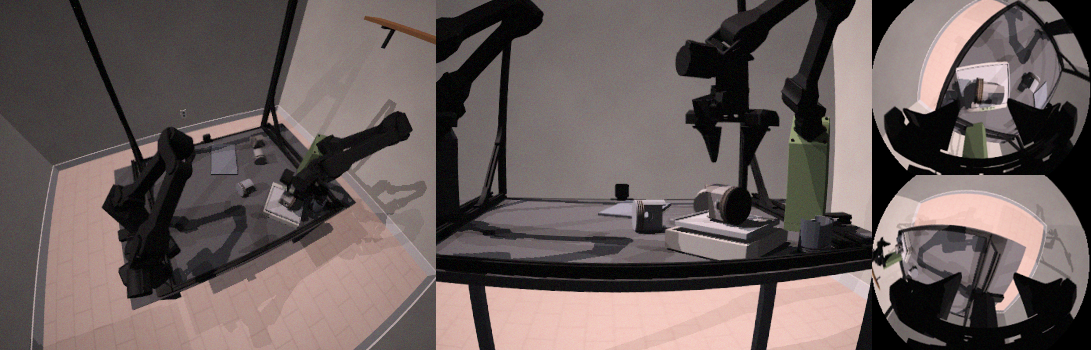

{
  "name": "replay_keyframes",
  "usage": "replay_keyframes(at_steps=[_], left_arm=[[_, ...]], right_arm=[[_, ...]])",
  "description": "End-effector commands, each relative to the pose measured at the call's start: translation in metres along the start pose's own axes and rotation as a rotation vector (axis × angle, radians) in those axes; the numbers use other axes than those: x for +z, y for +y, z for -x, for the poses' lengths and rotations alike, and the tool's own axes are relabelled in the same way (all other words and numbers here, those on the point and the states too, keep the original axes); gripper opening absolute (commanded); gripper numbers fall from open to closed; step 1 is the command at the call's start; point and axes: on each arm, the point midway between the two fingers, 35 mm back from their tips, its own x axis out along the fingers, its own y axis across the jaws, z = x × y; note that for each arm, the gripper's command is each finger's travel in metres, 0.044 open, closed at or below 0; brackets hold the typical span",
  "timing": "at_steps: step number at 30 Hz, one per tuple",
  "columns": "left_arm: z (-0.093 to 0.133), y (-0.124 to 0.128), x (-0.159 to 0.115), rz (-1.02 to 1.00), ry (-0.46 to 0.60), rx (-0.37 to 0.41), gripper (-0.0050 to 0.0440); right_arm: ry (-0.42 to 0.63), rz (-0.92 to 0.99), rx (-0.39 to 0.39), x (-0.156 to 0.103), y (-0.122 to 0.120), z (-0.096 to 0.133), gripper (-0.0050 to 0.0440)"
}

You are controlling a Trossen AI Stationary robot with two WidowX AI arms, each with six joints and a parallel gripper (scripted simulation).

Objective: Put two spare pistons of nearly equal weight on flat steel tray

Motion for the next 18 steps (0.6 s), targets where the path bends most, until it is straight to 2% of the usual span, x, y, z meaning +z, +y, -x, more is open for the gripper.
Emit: replay_keyframes(at_steps=[1,6,18], left_arm=[[0.000,0.000,-0.001,-0.093,-0.017,0.004,0.0378],[-0.001,-0.016,-0.006,-0.157,-0.017,0.005,0.0378],[-0.017,-0.026,-0.052,0.063,-0.165,0.033,0.0378]], right_arm=[[0.000,0.001,0.005,0.000,0.001,0.000,0.0440],[0.000,0.001,0.005,0.000,0.001,0.000,0.0440],[0.000,0.001,0.005,0.000,0.001,0.000,0.0440]])
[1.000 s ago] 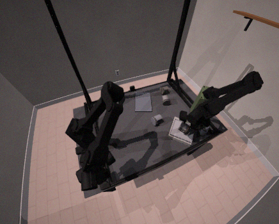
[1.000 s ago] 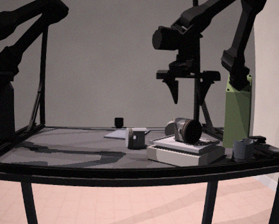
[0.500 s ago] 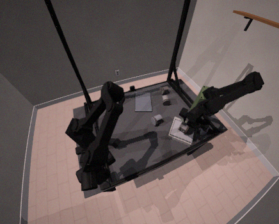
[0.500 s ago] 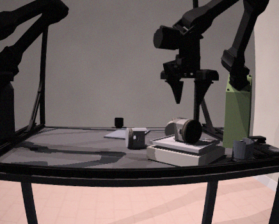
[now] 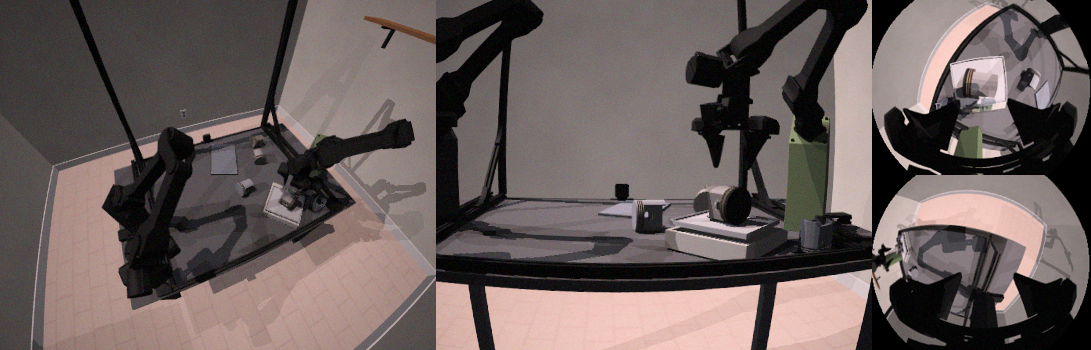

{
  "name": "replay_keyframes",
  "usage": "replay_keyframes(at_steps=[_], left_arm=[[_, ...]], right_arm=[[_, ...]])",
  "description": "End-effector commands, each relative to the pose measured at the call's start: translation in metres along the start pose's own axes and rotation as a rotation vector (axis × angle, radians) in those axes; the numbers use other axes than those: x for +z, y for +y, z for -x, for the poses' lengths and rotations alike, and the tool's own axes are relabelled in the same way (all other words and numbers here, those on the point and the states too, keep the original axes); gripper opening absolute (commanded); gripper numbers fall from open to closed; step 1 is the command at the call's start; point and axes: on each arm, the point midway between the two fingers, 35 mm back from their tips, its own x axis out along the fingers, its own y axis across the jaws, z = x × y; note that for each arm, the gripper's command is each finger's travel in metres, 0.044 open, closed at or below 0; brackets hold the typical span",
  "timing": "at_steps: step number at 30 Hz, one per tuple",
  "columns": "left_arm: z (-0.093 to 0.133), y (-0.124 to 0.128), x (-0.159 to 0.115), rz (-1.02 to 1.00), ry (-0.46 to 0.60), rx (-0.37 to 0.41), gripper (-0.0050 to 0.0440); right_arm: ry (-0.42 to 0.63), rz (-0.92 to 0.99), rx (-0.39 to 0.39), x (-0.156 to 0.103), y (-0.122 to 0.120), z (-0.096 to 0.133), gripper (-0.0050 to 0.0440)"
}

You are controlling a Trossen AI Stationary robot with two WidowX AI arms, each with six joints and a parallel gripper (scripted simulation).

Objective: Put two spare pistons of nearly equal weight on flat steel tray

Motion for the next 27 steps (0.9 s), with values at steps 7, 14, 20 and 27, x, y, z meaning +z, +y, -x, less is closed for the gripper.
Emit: replay_keyframes(at_steps=[7,14,20,27], left_arm=[[-0.009,-0.010,-0.047,0.209,-0.139,0.037,0.0378],[-0.014,-0.015,-0.071,0.319,-0.212,0.057,0.0378],[-0.020,-0.021,-0.100,0.381,-0.253,0.069,0.0378],[-0.023,-0.021,-0.106,0.380,-0.255,0.069,0.0378]], right_arm=[[0.000,0.001,0.005,0.000,0.001,0.000,0.0440],[0.000,0.001,0.005,0.000,0.001,0.000,0.0440],[0.000,0.001,0.005,0.000,0.001,0.000,0.0440],[0.000,0.001,0.005,0.000,0.001,0.000,0.0440]])
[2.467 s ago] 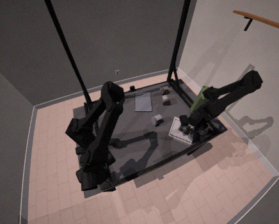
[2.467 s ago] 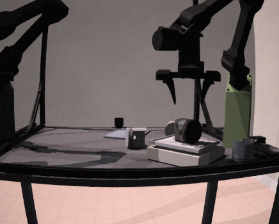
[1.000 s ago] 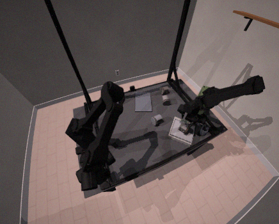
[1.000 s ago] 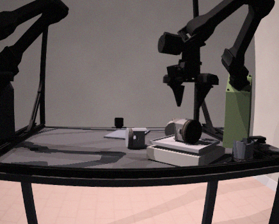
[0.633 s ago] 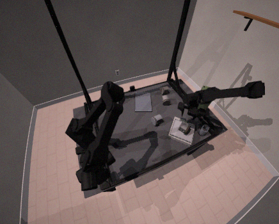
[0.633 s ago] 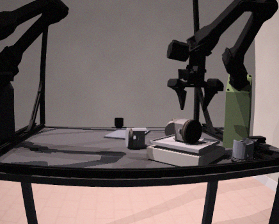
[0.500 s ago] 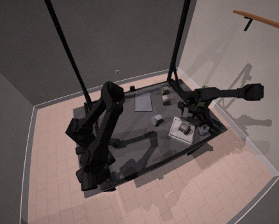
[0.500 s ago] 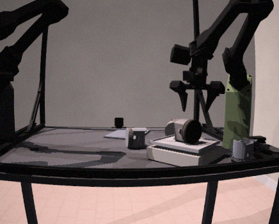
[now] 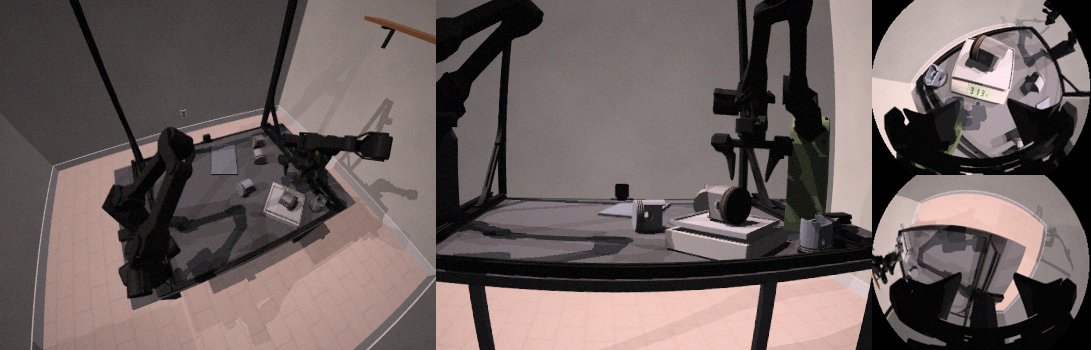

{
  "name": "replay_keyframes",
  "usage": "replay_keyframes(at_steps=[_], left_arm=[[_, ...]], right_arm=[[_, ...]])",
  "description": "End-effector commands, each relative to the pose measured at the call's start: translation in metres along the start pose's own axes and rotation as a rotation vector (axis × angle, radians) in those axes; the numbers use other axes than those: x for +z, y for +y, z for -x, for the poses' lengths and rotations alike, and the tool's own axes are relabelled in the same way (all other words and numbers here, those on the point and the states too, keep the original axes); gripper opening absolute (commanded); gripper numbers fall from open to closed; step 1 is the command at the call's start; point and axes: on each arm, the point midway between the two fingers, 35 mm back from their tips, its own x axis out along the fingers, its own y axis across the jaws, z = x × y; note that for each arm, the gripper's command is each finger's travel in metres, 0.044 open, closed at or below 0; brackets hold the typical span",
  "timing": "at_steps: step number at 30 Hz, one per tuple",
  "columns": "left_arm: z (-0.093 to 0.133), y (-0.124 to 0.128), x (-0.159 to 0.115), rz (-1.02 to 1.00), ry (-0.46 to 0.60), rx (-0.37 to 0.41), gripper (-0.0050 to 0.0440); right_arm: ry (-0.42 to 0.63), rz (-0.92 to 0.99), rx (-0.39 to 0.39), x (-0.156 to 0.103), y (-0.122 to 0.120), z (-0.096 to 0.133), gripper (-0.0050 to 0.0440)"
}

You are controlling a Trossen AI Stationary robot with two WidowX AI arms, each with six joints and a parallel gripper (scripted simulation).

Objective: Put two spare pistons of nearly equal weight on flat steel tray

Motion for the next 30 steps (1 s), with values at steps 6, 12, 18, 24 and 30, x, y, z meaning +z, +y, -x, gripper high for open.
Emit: replay_keyframes(at_steps=[6,12,18,24,30], left_arm=[[-0.0011,0.0021,-0.0036,0.000,-0.006,-0.001,0.0378],[-0.0018,0.0020,-0.0030,-0.004,-0.004,0.000,0.0378],[-0.0021,0.0017,-0.0025,-0.006,-0.002,0.000,0.0378],[-0.0021,0.0015,-0.0025,-0.006,0.000,0.000,0.0378],[-0.0021,0.0013,-0.0026,-0.006,0.001,-0.001,0.0378]], right_arm=[[0.000,0.001,0.005,0.0000,0.0007,-0.0001,0.0440],[0.000,0.001,0.005,0.0000,0.0007,-0.0001,0.0440],[0.000,0.001,0.005,0.0000,0.0007,-0.0001,0.0440],[0.000,0.001,0.005,0.0000,0.0007,-0.0001,0.0440],[0.000,0.001,0.005,0.0000,0.0007,-0.0001,0.0440]])
